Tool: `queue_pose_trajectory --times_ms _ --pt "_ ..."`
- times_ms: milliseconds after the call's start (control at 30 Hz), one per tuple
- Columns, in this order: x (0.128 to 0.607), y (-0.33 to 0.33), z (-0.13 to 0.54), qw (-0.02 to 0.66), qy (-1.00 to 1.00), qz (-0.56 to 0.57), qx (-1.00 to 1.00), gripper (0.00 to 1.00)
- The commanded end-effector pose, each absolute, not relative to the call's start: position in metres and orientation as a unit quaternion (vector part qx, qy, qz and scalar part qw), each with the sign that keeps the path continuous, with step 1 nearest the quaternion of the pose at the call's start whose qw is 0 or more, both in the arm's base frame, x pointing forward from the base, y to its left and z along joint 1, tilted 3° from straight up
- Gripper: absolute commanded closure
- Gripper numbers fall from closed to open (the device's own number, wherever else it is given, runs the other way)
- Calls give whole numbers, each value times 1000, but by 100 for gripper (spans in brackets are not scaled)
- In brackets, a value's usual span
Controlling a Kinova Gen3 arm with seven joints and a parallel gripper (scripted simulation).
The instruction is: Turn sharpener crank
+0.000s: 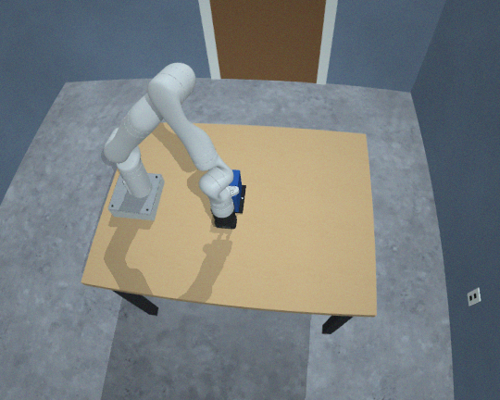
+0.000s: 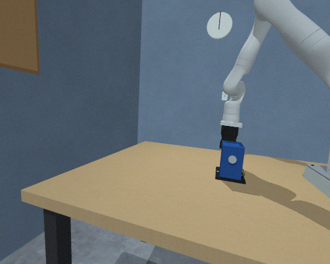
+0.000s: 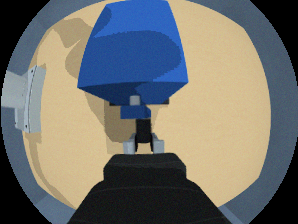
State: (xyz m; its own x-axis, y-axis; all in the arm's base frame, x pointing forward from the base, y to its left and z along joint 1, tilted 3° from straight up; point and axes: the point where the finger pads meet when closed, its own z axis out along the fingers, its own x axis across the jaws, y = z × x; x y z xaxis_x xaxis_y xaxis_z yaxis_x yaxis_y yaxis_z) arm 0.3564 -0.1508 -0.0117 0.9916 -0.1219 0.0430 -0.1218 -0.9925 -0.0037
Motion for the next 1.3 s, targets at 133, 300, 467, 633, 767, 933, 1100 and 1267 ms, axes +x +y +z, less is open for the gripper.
queue_pose_trajectory --times_ms 133,300,467,633,767,933,1100,1267 --pt "354 -150 -13 1 59 -22 -998 100" --pt "353 -150 -13 1 59 -22 -998 100" --pt "349 -149 -13 1 59 -22 -998 100" --pt "342 -149 -13 1 59 -22 -998 100" --pt "338 -148 -12 1 59 -22 -998 100" --pt "328 -147 -9 1 59 -22 -998 100" --pt "316 -145 -2 1 59 -22 -998 100" --pt "308 -144 9 1 59 -24 -998 100"
